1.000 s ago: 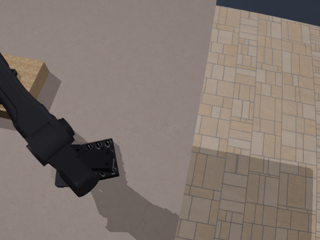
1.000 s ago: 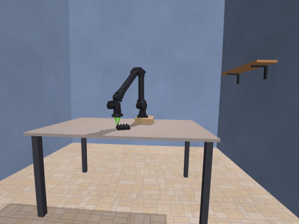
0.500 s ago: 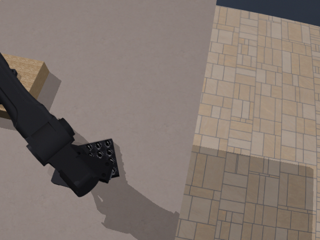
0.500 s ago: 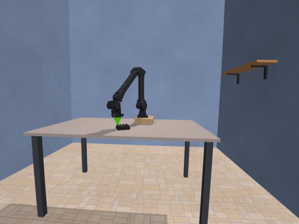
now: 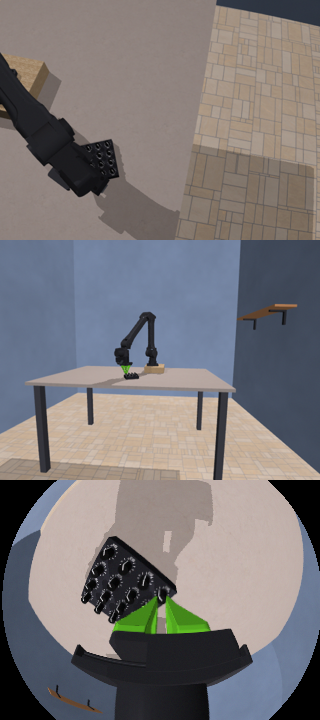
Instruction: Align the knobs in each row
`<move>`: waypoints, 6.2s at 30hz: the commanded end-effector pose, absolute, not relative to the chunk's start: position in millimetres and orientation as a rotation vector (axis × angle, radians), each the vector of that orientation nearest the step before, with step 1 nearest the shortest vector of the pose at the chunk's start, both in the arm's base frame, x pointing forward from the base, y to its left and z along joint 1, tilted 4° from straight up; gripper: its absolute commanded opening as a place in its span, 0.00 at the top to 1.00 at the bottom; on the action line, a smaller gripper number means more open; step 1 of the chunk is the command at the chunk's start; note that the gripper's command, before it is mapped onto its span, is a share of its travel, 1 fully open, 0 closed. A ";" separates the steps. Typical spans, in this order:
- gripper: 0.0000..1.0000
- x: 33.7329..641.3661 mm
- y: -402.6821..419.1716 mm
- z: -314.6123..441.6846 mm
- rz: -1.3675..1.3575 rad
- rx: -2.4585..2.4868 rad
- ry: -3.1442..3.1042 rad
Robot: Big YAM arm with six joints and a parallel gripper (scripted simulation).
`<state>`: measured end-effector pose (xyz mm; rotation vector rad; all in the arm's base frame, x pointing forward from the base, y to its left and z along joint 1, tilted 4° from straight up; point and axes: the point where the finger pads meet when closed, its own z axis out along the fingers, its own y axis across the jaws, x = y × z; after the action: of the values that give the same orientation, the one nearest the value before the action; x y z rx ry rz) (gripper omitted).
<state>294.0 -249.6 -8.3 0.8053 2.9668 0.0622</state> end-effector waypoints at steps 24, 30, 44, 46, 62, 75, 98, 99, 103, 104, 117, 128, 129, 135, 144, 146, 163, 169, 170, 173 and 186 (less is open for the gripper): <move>0.92 302.4 -258.9 -1.4 0.072 1.655 2.569; 0.92 302.3 -258.9 -1.5 0.076 1.728 2.522; 0.92 302.3 -258.9 -1.5 0.082 1.854 2.434; 0.92 302.3 -258.9 -1.5 0.082 1.857 2.432; 0.92 302.3 -258.8 -1.5 0.082 1.863 2.428; 0.81 302.5 -258.6 -1.5 0.085 1.862 2.429; 0.81 309.6 -269.9 29.8 0.078 1.840 2.401; 0.81 309.0 -270.3 32.7 0.078 1.841 2.400; 0.81 307.7 -270.9 42.8 0.077 1.837 2.402; 0.81 307.7 -270.7 45.4 0.077 1.835 2.403; 0.81 306.0 -269.8 51.3 0.078 1.836 2.415; 0.00 306.4 -271.1 59.3 0.076 1.829 2.405; 0.00 305.9 -271.3 61.3 0.076 1.829 2.405; 0.00 305.4 -270.9 70.9 0.076 1.824 2.408; 0.00 303.4 -271.1 90.0 0.075 1.824 2.406; 0.00 302.5 -271.5 94.7 0.075 1.826 2.404; 0.00 298.3 -271.7 129.8 0.074 1.827 2.400; 0.00 297.6 -271.3 140.6 0.074 1.825 2.400; 0.00 297.2 -271.4 142.1 0.074 1.826 2.400; 0.00 296.1 -271.9 147.1 0.074 1.828 2.398; 0.00 293.8 -271.3 168.6 0.073 1.827 2.397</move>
<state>280.3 -252.2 126.7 1.8912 2.4619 0.0957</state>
